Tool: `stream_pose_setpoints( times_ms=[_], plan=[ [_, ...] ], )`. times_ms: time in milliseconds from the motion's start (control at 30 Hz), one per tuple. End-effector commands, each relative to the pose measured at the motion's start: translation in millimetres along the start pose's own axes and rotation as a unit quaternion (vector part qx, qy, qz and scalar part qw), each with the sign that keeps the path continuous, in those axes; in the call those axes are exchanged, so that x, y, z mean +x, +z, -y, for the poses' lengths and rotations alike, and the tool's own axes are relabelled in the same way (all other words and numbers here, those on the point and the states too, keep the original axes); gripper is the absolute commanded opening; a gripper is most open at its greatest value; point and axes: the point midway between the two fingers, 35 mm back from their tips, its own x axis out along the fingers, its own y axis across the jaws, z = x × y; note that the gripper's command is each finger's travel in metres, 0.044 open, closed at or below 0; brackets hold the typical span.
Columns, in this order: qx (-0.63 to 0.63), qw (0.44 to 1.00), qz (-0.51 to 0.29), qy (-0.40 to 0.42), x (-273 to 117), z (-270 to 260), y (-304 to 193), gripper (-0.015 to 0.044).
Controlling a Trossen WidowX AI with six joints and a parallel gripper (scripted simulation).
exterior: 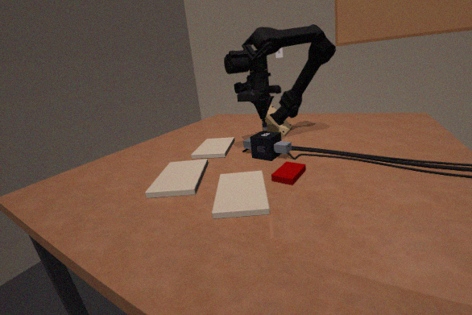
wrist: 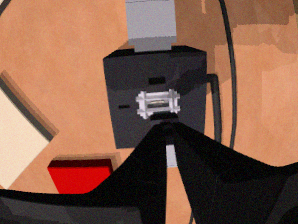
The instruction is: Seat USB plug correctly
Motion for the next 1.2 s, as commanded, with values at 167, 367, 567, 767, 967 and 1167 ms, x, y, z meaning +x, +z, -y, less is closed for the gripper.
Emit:
stream_pose_setpoints(
  times_ms=[167, 367, 567, 767, 967, 1167],
  plan=[
    [-0.001, 1.000, 0.001, 0.001, -7.1, -0.4, 1.6, 0.0000],
    [-0.023, 1.000, 0.000, 0.000, -5.3, -0.2, 0.5, 0.0000],
    [-0.095, 0.995, 0.000, 0.000, -4.7, -0.1, 0.1, 0.0000],
    [-0.176, 0.984, 0.000, 0.000, -4.6, -0.1, 0.1, 0.0000],
    [-0.252, 0.968, 0.000, 0.000, -4.5, -0.1, 0.0, 0.0000],
    [-0.328, 0.945, 0.000, 0.000, -4.5, -0.1, 0.0, 0.0000]
  ],
)
